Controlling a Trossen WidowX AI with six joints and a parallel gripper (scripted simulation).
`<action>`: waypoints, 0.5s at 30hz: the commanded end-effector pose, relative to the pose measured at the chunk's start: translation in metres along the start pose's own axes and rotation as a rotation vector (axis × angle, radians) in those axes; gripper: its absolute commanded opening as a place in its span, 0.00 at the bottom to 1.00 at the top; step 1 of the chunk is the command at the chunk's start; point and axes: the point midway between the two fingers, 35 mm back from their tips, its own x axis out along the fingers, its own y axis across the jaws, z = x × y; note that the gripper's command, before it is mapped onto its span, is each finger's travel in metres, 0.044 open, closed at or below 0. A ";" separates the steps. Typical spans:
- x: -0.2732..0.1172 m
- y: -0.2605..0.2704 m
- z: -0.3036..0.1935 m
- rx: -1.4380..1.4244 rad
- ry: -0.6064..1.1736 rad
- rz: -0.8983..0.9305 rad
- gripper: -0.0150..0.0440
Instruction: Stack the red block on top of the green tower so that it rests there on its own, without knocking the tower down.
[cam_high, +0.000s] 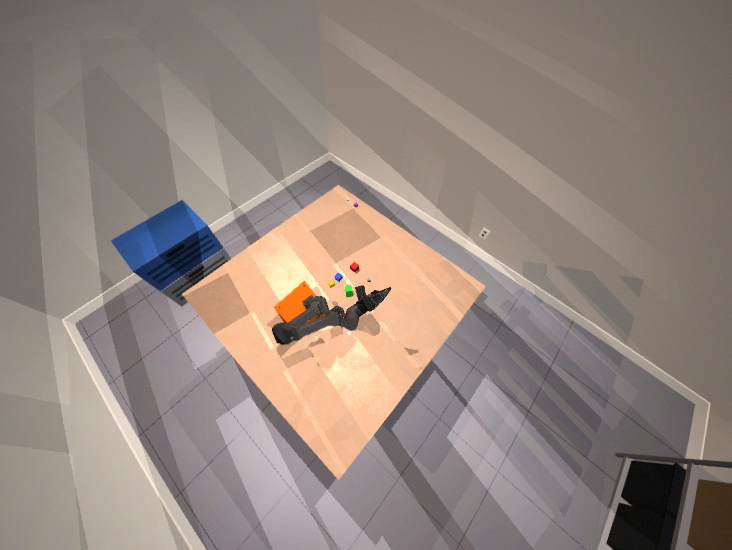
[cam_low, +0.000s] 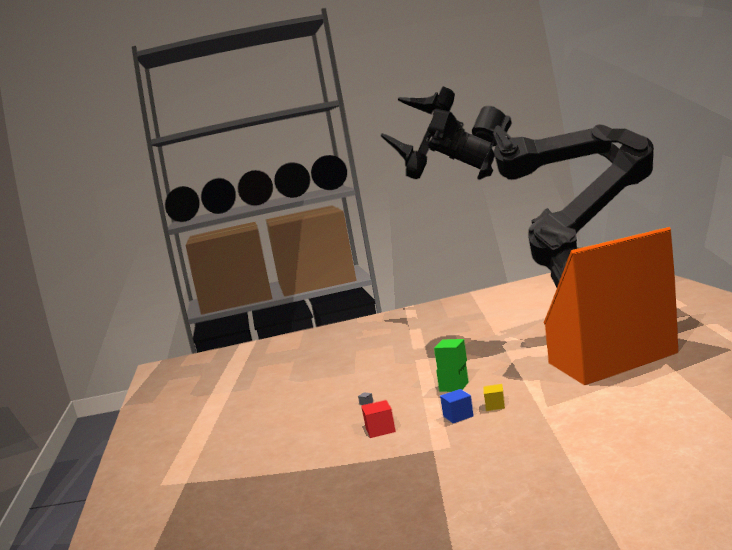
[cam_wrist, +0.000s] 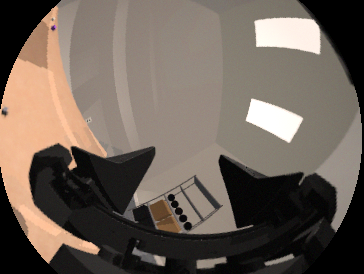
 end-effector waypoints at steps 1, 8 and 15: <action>0.001 0.001 0.000 0.007 0.000 0.005 0.98; 0.027 0.050 0.004 0.275 -0.005 0.197 1.00; 0.047 0.106 0.019 0.535 0.015 0.422 1.00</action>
